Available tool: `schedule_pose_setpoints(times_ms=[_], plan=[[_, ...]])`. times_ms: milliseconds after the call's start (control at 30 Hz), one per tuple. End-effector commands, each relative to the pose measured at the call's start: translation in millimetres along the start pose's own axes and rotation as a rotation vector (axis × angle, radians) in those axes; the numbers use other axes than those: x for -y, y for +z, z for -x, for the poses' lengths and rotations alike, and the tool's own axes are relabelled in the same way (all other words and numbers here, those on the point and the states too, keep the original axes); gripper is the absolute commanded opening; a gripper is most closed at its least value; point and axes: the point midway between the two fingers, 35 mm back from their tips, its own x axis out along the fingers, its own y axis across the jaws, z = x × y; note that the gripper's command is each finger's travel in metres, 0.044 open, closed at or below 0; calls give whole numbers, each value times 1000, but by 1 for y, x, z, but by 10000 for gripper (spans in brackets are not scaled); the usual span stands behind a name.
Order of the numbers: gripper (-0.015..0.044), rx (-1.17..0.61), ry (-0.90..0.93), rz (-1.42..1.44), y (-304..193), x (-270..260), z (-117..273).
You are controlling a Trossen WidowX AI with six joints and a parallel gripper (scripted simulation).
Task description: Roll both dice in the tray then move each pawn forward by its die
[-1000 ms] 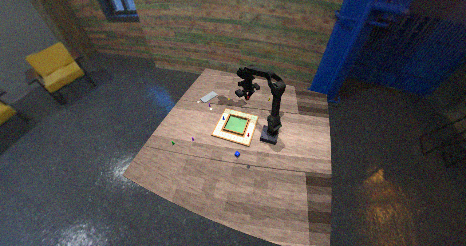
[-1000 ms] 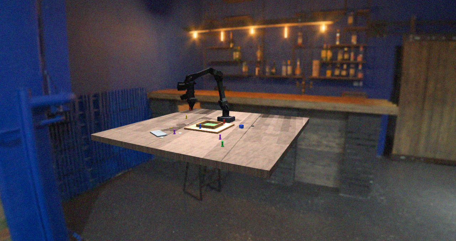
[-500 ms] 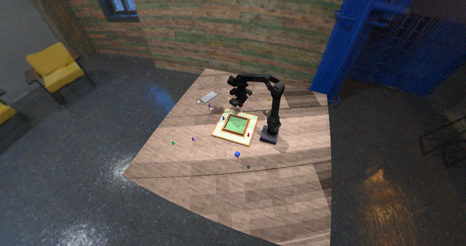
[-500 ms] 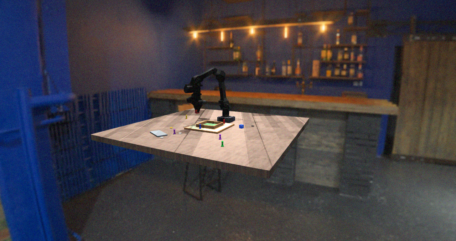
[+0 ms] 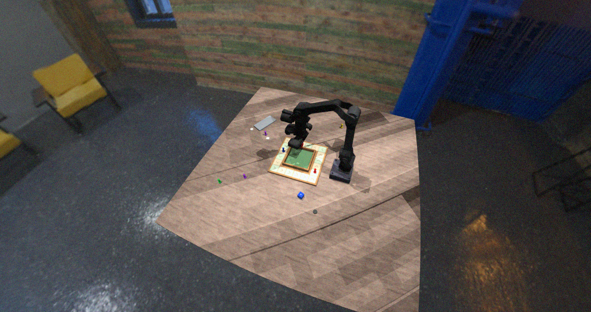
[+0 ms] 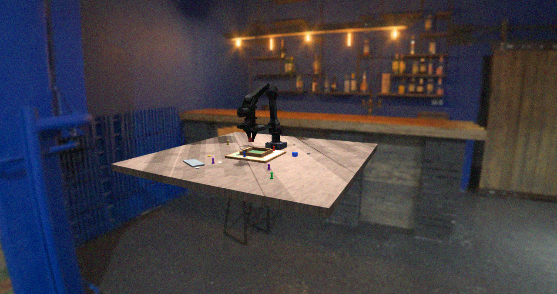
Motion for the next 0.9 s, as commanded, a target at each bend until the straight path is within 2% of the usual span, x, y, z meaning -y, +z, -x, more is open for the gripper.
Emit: schedule_pose_setpoints(times_ms=[0,267,867], plan=[[0,9,8,82,-6,-22,-2],[0,29,10,128,-10,-34,-6],[0,633,51,122,-3,-33,-15]])
